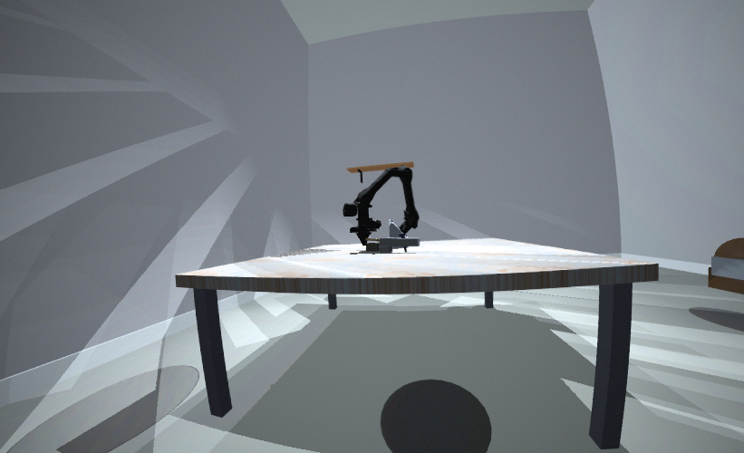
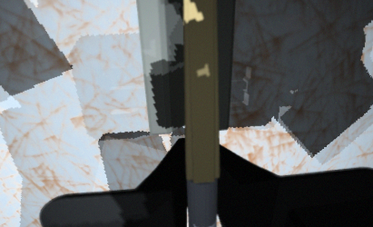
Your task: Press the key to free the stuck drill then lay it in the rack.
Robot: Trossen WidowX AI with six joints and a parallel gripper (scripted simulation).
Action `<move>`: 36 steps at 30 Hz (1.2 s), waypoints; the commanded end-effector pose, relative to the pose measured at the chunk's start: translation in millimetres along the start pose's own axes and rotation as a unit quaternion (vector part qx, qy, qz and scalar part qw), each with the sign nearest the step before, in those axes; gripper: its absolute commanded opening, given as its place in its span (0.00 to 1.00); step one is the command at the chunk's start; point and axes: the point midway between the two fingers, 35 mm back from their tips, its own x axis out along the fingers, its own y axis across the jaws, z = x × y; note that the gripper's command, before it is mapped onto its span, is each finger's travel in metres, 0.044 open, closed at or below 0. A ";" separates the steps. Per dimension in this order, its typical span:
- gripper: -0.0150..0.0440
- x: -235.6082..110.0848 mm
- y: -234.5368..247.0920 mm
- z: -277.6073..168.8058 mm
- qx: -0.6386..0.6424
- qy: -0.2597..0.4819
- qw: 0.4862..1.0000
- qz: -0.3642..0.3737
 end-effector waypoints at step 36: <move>0.39 19.7 2.0 -0.3 0.001 0.002 1.000 -0.002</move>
